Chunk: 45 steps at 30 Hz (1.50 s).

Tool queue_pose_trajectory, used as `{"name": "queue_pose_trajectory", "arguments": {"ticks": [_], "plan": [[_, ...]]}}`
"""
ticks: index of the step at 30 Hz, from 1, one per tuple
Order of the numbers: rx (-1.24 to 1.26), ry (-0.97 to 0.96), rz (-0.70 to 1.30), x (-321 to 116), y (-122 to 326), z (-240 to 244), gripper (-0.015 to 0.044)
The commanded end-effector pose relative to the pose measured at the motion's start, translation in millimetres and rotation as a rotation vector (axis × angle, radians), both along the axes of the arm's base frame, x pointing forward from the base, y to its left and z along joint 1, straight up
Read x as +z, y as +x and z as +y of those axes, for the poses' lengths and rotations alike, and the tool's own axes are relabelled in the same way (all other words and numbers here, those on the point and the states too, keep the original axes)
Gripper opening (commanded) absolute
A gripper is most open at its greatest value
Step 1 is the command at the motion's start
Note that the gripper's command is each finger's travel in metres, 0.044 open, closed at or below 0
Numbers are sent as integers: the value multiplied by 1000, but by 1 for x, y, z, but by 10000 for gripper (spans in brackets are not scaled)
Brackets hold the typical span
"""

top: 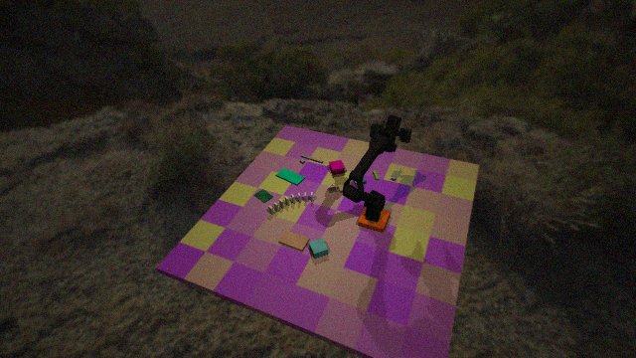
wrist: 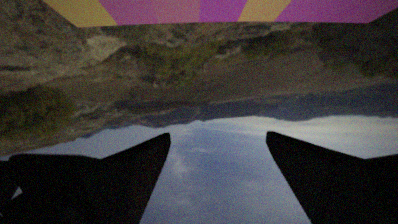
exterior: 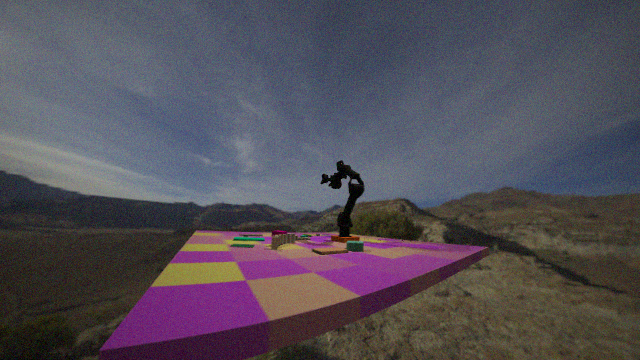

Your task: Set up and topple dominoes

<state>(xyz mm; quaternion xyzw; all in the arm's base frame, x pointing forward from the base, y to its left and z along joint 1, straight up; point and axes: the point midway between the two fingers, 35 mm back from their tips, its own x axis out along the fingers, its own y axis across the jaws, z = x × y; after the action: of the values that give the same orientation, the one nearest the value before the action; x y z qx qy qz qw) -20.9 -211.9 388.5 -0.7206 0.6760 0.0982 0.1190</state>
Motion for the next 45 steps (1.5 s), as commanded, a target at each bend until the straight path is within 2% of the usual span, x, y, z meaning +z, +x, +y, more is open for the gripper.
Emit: {"name": "queue_pose_trajectory", "arguments": {"ticks": [1, 3, 9, 15, 24, 33, 39, 45], "plan": [[9, 3, 14, -1, 1, -1, 374], [80, 27, 127, -10, 5, -8, 321], [457, 86, 645, -52, 36, -34, 164], [913, 33, 1136, -97, 79, -44, 6], [1315, -103, 1536, -135, 114, -43, 0], [1740, -353, 1909, -174, 148, -33, 0], [2032, -608, 2125, -199, 169, -21, 0], [2324, -981, 2307, -225, 187, -4, 0]]}}
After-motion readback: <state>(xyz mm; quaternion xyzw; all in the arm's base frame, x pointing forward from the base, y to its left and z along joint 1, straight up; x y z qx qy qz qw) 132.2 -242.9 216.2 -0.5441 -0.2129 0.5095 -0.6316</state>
